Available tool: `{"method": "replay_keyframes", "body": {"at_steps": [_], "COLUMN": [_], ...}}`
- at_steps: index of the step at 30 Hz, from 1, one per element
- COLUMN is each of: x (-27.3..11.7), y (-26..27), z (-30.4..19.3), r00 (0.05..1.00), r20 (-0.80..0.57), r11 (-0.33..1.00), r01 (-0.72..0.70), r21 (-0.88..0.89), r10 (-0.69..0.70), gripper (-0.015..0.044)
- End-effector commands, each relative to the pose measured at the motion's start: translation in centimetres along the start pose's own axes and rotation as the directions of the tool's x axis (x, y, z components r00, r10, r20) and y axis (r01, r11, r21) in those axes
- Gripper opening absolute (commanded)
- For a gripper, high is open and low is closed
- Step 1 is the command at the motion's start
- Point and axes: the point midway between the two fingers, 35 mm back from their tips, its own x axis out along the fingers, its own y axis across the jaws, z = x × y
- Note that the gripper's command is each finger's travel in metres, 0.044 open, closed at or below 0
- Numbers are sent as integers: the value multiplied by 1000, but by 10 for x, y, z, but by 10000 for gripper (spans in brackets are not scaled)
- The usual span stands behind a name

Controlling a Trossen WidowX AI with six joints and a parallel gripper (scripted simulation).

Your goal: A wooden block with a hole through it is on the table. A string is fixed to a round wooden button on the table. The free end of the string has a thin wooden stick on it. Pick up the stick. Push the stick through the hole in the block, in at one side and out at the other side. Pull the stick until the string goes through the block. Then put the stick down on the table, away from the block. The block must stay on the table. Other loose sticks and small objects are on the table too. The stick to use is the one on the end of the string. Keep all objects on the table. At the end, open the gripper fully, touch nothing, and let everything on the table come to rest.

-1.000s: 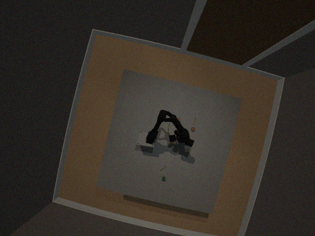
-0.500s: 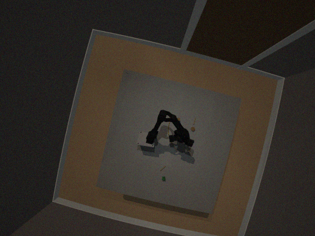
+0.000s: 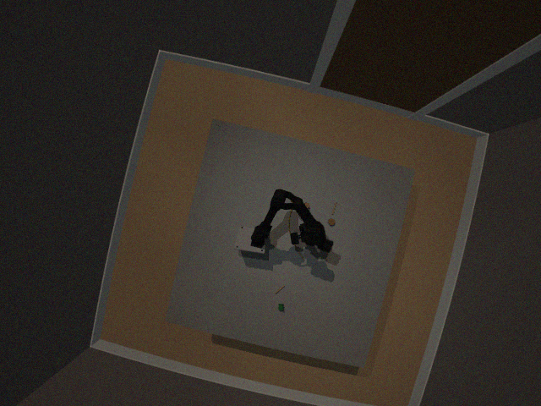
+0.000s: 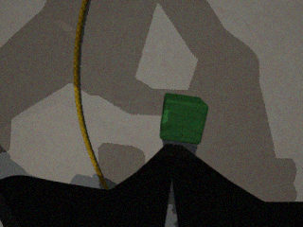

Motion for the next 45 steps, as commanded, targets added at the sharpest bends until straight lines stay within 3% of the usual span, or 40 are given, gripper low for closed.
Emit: {"method": "replay_keyframes", "body": {"at_steps": [1, 7, 16, 17, 18, 27, 43, 45], "x": [0, 0, 0, 0, 0, 0, 0, 0], "y": [0, 0, 0, 0, 0, 0, 0, 1], "z": [0, 0, 0, 0, 0, 0, 0, -3], "r00": [1000, 1000, 1000, 1000, 1000, 1000, 1000, 1000], "r20": [0, 0, 0, 0, 0, 0, 0, -1], "r11": [1000, 1000, 1000, 1000, 1000, 1000, 1000, 997], "r01": [0, 0, 0, 0, 0, 0, 0, 0], "r21": [0, 0, 0, 0, 0, 0, 0, 74], "r10": [0, 0, 0, 0, 0, 0, 0, 0], "gripper": [0, 0, 236, 241, 241, 4, 0, 53]}}
